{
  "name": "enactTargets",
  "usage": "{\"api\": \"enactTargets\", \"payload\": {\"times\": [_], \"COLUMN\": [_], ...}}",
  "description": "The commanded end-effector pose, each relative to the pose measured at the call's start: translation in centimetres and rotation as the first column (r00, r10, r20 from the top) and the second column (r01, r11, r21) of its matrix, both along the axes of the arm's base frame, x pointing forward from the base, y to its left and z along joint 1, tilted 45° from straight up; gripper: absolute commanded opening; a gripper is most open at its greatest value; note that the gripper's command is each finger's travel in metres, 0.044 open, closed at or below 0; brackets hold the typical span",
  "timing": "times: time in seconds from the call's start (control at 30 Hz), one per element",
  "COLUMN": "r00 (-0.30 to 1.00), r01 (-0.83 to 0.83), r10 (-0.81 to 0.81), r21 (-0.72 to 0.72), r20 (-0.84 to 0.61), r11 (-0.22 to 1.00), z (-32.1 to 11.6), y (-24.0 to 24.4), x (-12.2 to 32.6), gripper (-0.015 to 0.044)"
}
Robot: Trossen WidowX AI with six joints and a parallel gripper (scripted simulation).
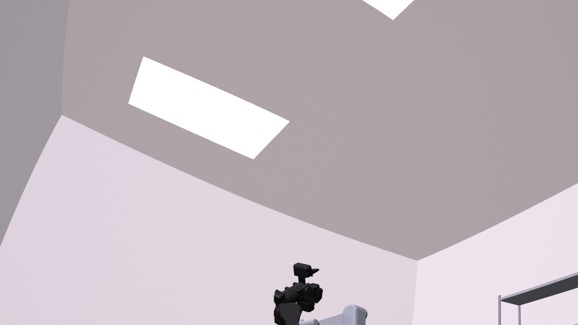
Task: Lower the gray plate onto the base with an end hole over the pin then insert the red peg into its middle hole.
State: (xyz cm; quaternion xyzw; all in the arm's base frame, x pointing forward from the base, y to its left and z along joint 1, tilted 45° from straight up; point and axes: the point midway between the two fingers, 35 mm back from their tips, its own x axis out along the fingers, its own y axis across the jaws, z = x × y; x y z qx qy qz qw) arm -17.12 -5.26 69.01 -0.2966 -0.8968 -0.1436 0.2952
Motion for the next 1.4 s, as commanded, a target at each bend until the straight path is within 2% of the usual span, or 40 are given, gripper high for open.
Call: {"api": "enactTargets", "payload": {"times": [0.0, 0.1, 0.23, 0.33, 0.53, 0.63, 0.73, 0.93, 1.0, 1.13, 1.33, 1.37], "r00": [1.000, 0.997, 0.950, 0.902, 0.669, 0.541, 0.450, 0.101, -0.007, -0.127, -0.387, -0.389], "r01": [0.000, -0.025, -0.128, -0.194, -0.399, -0.477, -0.522, -0.632, -0.649, -0.624, -0.618, -0.617], "r10": [0.000, 0.022, 0.061, 0.061, 0.010, -0.031, -0.064, -0.178, -0.206, -0.263, -0.284, -0.288], "r21": [0.000, -0.040, -0.206, -0.273, -0.348, -0.337, -0.320, -0.202, -0.152, -0.129, 0.018, 0.015], "r20": [0.000, -0.074, -0.307, -0.428, -0.743, -0.841, -0.891, -0.979, -0.979, -0.956, -0.877, -0.875], "r11": [1.000, 0.999, 0.970, 0.942, 0.849, 0.812, 0.791, 0.748, 0.745, 0.771, 0.786, 0.787], "z": [0.0, 0.6, 1.9, 2.2, 1.5, 0.6, -0.1, -3.3, -4.6, -7.9, -11.6, -11.8], "y": [0.0, 1.4, 6.8, 9.6, 16.6, 19.3, 21.1, 26.7, 28.1, 30.3, 32.5, 32.6], "x": [0.0, 1.1, 5.2, 7.5, 14.3, 17.1, 19.2, 26.4, 28.5, 33.1, 37.8, 38.0], "gripper": [0.0426, 0.0440, 0.0440, 0.0440, 0.0440, 0.0440, 0.0440, 0.0440, 0.0440, 0.0440, 0.0440, 0.0440]}}
